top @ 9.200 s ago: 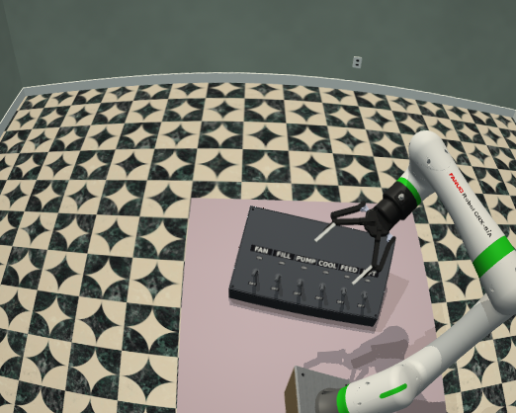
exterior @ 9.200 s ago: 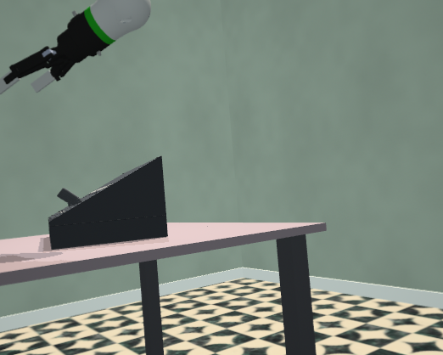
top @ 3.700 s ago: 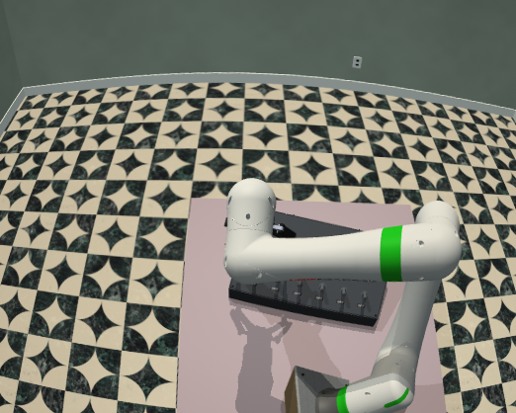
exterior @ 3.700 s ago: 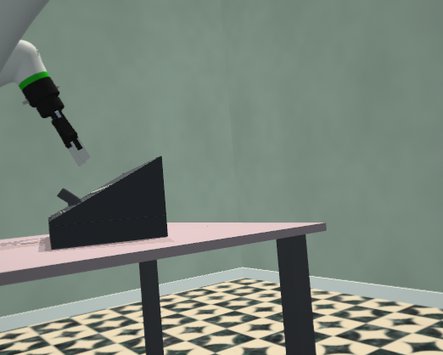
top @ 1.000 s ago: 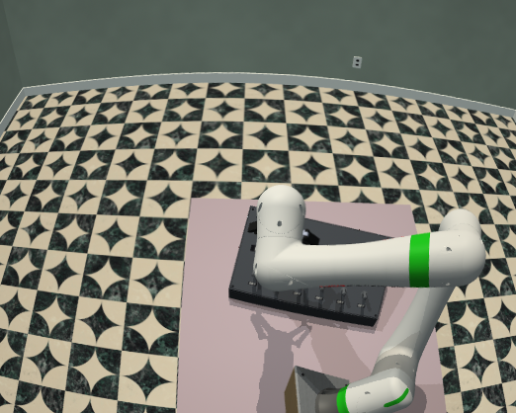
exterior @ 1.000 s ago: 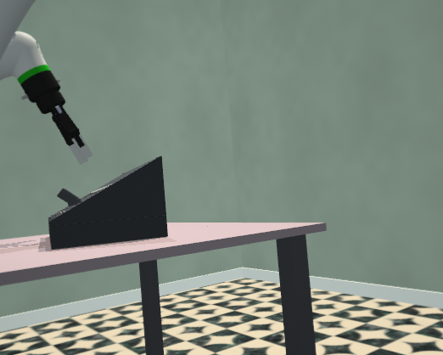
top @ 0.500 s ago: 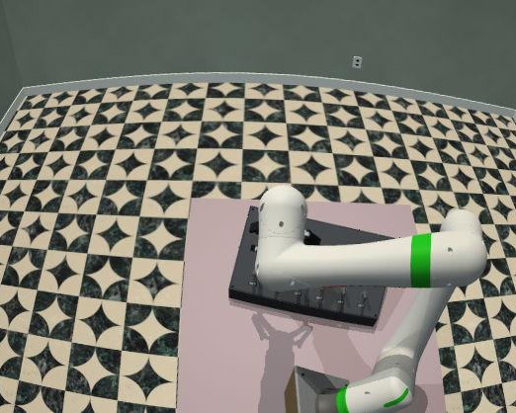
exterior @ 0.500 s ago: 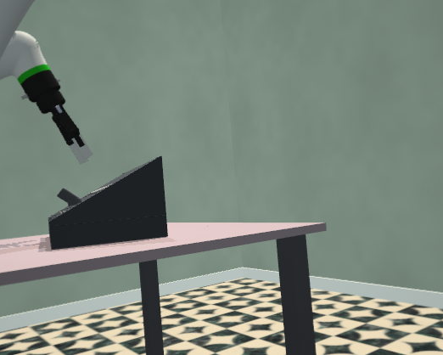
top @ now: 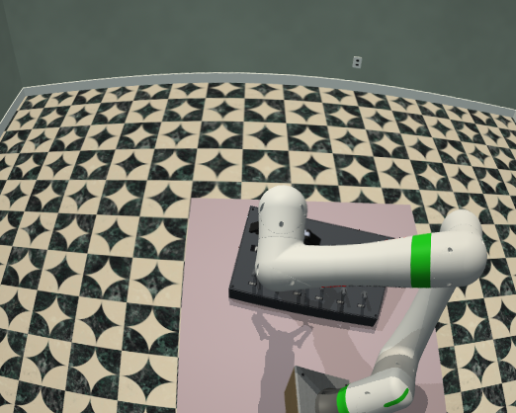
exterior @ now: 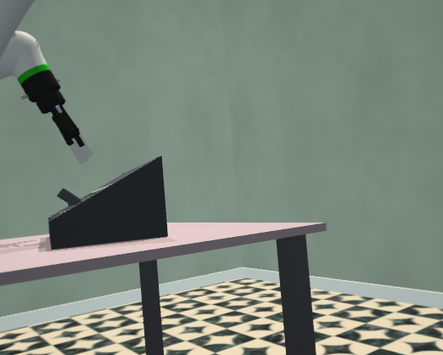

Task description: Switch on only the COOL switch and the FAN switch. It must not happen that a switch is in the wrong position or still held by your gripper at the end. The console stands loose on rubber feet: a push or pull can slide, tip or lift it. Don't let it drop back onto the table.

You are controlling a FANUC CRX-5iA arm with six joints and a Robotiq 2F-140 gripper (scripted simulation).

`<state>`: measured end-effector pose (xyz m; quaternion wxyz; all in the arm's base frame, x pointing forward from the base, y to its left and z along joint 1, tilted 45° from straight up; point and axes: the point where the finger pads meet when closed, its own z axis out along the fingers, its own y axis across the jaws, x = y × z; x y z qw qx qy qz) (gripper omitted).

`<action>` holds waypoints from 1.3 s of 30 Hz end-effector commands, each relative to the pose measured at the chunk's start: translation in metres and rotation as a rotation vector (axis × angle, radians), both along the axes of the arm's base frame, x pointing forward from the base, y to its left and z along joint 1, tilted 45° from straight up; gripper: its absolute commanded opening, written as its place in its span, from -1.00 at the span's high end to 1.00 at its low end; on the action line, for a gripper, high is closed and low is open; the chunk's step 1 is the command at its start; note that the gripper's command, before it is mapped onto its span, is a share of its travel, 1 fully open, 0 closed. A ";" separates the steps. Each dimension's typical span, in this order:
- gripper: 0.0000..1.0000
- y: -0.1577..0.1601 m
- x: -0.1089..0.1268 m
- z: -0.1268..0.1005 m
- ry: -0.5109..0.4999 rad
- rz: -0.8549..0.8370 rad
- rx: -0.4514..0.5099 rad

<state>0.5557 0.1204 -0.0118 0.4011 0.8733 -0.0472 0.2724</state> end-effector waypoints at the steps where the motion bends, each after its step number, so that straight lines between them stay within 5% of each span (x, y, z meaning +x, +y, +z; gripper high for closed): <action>1: -1.00 0.000 0.000 0.000 0.000 0.000 0.000; 24: -1.00 -0.001 0.000 0.001 0.000 0.000 0.000; 39: -1.00 -0.024 -0.011 0.025 0.000 0.000 0.000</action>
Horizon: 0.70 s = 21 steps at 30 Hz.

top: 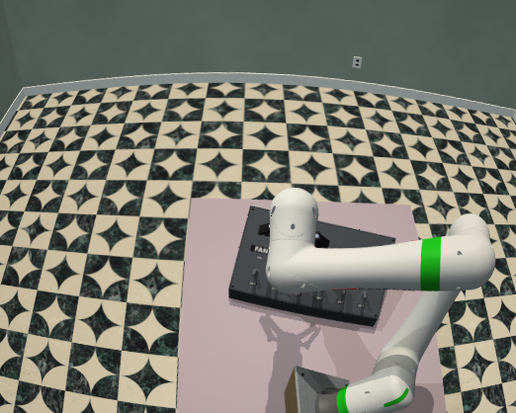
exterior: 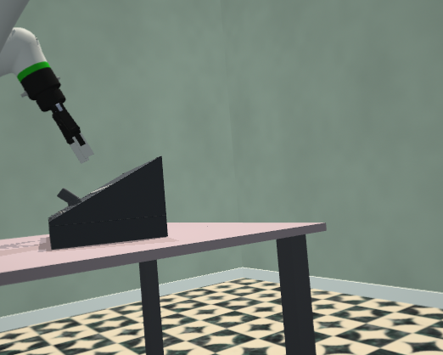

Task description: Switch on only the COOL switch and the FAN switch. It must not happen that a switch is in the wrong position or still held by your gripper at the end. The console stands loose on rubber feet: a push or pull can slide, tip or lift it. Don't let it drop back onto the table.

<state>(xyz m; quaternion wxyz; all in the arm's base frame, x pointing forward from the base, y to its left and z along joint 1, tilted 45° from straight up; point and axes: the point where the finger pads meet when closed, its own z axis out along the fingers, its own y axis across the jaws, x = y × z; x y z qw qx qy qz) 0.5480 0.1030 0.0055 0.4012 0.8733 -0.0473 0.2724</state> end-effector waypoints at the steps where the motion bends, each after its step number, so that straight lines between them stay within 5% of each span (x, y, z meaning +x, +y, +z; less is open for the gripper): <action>1: -1.00 -0.009 -0.004 0.010 0.000 0.001 0.000; 21: -1.00 -0.031 -0.014 0.031 0.000 0.001 0.000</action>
